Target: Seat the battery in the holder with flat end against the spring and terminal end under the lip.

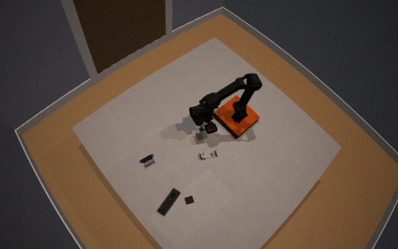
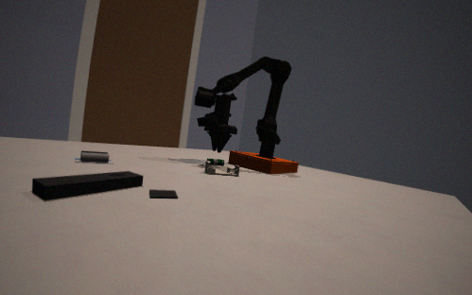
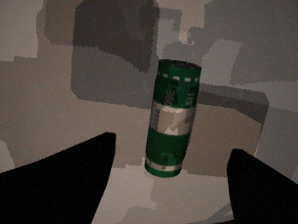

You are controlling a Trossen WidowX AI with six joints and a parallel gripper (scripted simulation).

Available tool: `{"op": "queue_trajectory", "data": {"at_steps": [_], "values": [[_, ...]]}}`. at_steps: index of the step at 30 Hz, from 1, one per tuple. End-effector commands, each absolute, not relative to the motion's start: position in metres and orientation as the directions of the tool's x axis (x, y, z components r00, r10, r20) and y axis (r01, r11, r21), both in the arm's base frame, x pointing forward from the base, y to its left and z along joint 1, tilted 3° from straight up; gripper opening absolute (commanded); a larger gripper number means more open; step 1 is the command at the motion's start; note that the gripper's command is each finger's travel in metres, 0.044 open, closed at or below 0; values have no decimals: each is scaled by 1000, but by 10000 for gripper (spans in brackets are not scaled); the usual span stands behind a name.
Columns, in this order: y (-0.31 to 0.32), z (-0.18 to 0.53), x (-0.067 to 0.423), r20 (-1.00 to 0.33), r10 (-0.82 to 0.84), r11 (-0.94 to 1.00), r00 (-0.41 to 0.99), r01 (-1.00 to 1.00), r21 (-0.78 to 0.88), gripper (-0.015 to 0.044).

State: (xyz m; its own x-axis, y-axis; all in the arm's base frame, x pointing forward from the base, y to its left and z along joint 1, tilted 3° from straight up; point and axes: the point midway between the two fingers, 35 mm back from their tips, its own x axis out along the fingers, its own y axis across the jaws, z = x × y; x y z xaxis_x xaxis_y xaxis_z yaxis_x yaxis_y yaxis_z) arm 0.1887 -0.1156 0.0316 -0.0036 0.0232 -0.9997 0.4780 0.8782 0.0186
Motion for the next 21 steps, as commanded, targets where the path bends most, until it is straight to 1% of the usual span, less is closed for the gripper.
{"op": "queue_trajectory", "data": {"at_steps": [1,21], "values": [[-115,25,188,-1000,28,874,-8,485,20,238],[-114,-8,187,-1000,27,874,-8,486,20,238]]}}
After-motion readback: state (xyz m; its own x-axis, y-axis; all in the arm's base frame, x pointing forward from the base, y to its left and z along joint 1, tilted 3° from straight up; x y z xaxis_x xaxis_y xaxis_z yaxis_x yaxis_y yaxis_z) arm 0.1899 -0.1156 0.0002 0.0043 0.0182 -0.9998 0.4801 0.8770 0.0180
